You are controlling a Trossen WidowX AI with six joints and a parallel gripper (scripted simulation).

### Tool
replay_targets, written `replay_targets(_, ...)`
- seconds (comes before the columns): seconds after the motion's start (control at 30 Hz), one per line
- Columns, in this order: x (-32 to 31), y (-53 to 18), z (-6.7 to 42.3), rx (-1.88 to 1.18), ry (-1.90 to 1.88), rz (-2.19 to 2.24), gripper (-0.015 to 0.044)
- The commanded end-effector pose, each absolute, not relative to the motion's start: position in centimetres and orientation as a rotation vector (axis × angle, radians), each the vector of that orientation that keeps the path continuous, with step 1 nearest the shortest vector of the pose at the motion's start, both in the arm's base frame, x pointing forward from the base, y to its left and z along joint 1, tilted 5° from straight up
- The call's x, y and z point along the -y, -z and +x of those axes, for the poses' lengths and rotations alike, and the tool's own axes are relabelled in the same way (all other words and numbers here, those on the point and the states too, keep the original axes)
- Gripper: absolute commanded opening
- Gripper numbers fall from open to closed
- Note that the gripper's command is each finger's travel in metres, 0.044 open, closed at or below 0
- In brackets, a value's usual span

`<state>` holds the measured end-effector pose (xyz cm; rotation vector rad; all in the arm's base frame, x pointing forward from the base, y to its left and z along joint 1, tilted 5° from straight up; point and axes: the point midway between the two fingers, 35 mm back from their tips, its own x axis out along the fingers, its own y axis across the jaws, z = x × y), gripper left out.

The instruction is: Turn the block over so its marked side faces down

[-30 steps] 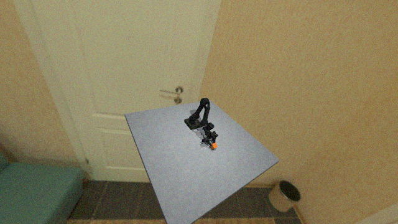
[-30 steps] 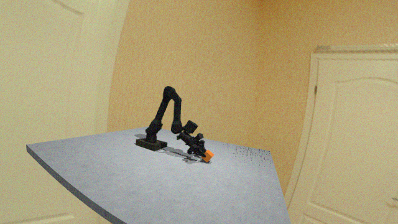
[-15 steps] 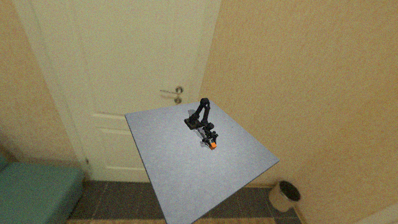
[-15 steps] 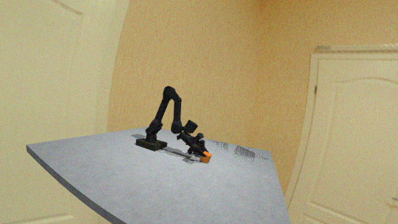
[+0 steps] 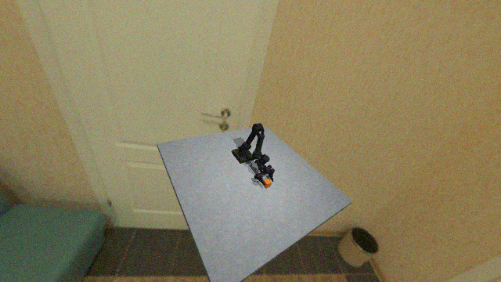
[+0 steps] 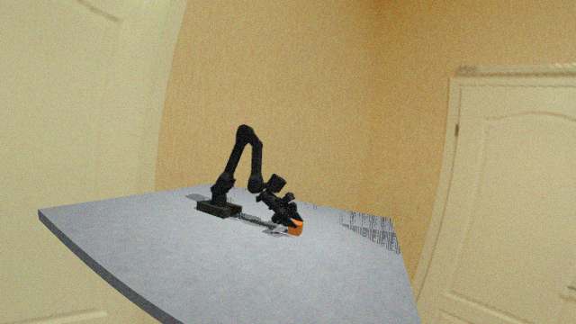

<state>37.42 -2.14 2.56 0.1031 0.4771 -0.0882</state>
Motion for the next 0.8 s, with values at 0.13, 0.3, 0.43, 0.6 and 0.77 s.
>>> replay_targets(0.13, 2.18, -2.57, 37.42, -0.476, 0.093, 0.106, 0.0440)
replay_targets(0.3, 2.18, -2.57, 37.42, -0.476, 0.093, 0.106, 0.0440)
replay_targets(0.43, 2.18, -2.57, 37.42, -0.476, 0.093, 0.106, 0.0440)
replay_targets(0.6, 2.18, -2.57, 37.42, -0.476, 0.093, 0.106, 0.0440)
replay_targets(0.77, 2.30, -3.18, 38.27, -0.524, 0.079, 0.083, 0.0440)
